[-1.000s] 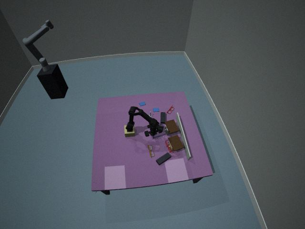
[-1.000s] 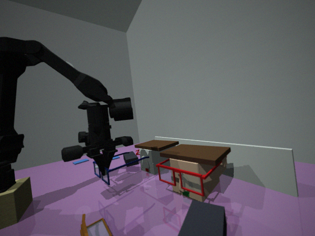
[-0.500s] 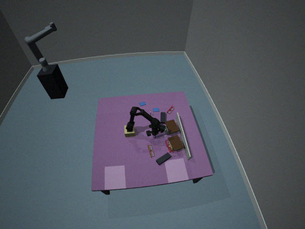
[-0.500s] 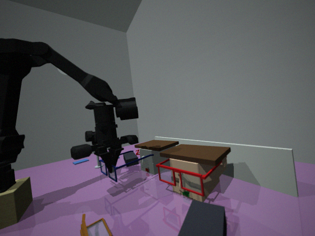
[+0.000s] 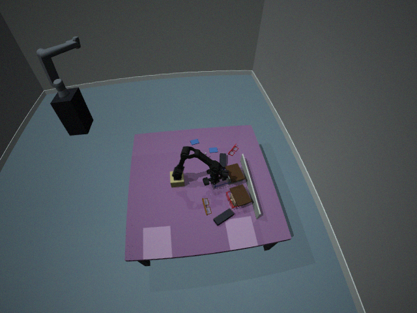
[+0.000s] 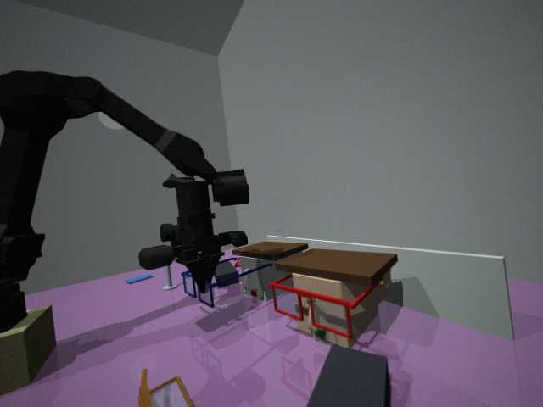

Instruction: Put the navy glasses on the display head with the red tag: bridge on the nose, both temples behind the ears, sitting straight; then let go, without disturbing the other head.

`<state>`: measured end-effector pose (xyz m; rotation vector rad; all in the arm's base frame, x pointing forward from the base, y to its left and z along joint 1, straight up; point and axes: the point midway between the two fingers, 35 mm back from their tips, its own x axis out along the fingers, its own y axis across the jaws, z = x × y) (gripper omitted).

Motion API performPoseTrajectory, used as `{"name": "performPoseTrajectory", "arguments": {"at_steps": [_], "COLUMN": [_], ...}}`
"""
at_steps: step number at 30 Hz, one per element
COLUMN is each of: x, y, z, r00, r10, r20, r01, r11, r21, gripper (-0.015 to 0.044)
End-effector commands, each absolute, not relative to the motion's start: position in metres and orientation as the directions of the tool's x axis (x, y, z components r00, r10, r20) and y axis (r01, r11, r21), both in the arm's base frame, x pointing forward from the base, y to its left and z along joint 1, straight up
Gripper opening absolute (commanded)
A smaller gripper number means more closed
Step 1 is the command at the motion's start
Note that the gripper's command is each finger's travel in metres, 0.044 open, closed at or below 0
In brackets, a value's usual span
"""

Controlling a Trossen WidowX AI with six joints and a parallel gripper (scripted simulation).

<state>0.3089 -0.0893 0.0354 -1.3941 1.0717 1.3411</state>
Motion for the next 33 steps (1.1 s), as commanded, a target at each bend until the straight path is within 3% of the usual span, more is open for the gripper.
{"name": "performPoseTrajectory", "arguments": {"at_steps": [1,33], "x": [0.315,0.364], "y": [-0.088,-0.077], "z": [0.035,0.039], "r00": [0.035,0.040], "r10": [-0.002,-0.001], "r20": [-0.999,-0.999], "r01": [-0.975,-0.975], "r11": [-0.219,-0.219], "r21": [-0.033,-0.038], "gripper": [0.0000,0.0000]}}
